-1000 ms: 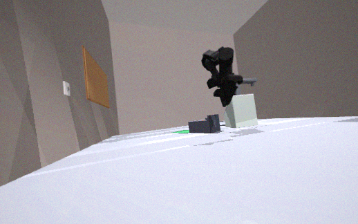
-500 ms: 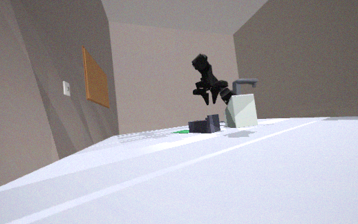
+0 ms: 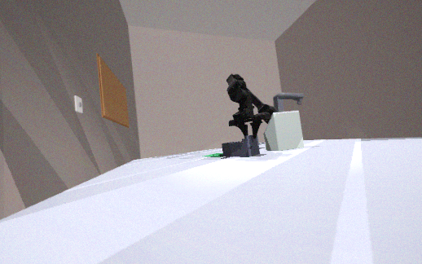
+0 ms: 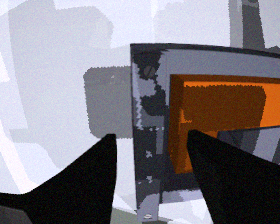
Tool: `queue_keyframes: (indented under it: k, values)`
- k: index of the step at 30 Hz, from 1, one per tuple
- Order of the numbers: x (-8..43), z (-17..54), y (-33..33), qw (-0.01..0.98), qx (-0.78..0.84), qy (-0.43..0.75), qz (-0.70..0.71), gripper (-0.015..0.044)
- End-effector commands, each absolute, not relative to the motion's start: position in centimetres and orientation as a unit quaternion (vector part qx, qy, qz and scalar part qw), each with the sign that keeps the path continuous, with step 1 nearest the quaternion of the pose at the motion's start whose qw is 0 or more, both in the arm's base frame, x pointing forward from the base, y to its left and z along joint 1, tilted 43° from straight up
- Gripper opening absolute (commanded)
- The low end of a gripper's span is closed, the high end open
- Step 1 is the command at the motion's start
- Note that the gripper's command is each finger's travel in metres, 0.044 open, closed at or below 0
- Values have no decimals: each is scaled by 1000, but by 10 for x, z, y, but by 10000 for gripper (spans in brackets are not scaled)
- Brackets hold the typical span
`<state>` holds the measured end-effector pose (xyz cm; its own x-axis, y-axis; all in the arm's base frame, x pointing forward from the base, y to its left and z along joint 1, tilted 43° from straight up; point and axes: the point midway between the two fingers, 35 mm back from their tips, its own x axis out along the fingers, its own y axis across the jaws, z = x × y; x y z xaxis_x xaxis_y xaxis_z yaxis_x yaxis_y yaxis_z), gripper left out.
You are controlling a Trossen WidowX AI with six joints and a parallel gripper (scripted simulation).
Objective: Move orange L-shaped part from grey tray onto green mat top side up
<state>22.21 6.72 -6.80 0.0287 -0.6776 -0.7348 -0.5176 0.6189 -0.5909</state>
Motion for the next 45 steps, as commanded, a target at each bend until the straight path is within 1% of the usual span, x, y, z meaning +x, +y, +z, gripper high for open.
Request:
queue_keyframes:
  k: [1, 24, 45]
  values:
    - [223, -71, 66, 577, -434, 688, -67, 180]
    - [225, -96, 42, 577, -435, 688, -68, 180]
    - [226, -97, 45, 581, -430, 688, -64, 180]
